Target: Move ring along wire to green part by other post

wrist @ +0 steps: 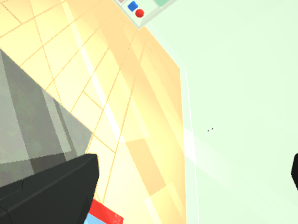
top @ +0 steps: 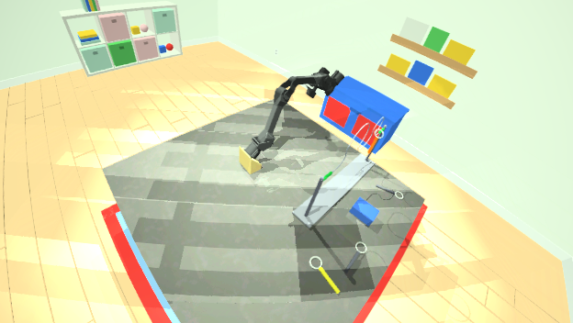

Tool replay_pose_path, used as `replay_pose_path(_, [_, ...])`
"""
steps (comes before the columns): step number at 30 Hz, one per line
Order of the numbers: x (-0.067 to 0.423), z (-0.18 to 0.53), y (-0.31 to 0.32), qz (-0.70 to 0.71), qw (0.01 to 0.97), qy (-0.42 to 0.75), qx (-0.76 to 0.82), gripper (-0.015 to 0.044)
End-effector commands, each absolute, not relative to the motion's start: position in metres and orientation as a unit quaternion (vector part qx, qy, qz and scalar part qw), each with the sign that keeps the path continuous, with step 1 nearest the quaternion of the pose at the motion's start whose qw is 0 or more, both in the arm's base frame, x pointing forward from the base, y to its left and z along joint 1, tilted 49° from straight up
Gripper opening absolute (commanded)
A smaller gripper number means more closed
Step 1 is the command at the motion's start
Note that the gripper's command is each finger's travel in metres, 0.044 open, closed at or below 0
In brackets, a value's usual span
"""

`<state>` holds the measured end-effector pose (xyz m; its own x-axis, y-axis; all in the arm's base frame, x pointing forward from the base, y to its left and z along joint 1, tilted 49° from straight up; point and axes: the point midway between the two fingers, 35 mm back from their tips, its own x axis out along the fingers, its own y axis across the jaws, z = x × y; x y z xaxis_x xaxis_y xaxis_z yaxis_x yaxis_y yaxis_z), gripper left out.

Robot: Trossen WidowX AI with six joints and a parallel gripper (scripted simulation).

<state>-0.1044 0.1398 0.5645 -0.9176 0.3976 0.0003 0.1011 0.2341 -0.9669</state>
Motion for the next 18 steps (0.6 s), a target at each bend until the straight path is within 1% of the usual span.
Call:
replay_pose_path(1, [-0.103,0.564,0.142,0.6,0.128,-0.773,-0.164,0.0374])
replay_pose_path(3, [-0.095,0.564,0.161,0.617,0.157,-0.748,-0.187,0.0321])
replay_pose_path(9, [-0.048,0.563,0.239,0.671,0.311,-0.619,-0.265,0.0164])
replay_pose_path(14, [-0.001,0.561,0.293,0.68,0.452,-0.501,-0.287,0.016])
replay_pose_path(18, [0.041,0.558,0.328,0.664,0.566,-0.405,-0.275,0.016])
